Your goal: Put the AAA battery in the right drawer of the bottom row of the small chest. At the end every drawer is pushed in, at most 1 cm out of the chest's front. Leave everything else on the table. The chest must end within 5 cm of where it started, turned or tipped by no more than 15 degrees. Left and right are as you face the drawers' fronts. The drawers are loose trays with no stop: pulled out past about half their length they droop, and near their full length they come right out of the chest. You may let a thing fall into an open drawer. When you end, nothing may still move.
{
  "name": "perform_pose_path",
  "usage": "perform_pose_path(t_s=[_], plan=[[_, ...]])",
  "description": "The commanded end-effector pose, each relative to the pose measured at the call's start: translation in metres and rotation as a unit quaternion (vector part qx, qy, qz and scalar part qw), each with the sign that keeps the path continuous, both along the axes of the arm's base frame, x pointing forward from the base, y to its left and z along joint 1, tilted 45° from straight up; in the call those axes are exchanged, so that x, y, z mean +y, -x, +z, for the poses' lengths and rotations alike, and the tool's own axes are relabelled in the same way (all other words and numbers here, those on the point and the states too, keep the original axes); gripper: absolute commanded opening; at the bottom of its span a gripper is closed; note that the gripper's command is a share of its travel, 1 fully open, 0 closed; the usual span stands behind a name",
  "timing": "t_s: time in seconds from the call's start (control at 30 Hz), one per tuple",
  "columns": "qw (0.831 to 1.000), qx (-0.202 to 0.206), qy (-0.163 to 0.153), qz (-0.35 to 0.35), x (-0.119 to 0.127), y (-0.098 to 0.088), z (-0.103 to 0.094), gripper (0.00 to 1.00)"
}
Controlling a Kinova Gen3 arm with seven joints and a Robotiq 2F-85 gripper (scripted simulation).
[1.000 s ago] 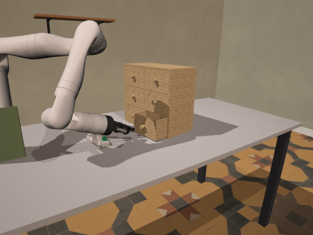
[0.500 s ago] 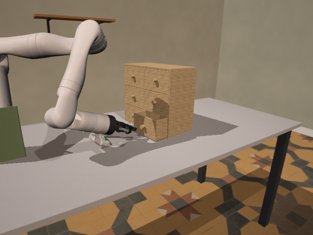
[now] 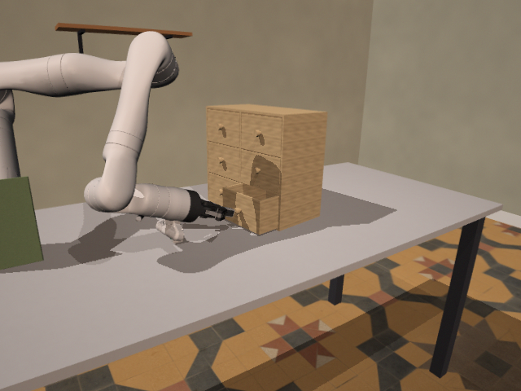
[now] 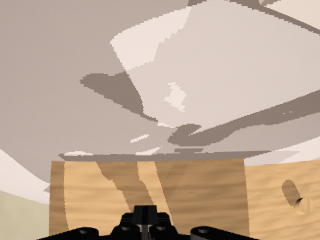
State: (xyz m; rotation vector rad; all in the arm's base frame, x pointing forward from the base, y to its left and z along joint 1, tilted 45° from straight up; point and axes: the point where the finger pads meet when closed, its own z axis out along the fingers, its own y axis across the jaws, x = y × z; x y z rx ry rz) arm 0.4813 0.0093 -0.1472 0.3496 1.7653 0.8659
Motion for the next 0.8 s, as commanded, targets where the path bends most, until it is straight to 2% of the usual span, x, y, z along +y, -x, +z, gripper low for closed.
perform_pose_path(t_s=[0.0, 0.77], plan=[[1.000, -0.003, 0.001, 0.000, 0.000, -0.005, 0.002, 0.00], [1.000, -0.003, 0.001, 0.000, 0.006, -0.043, 0.006, 0.00]])
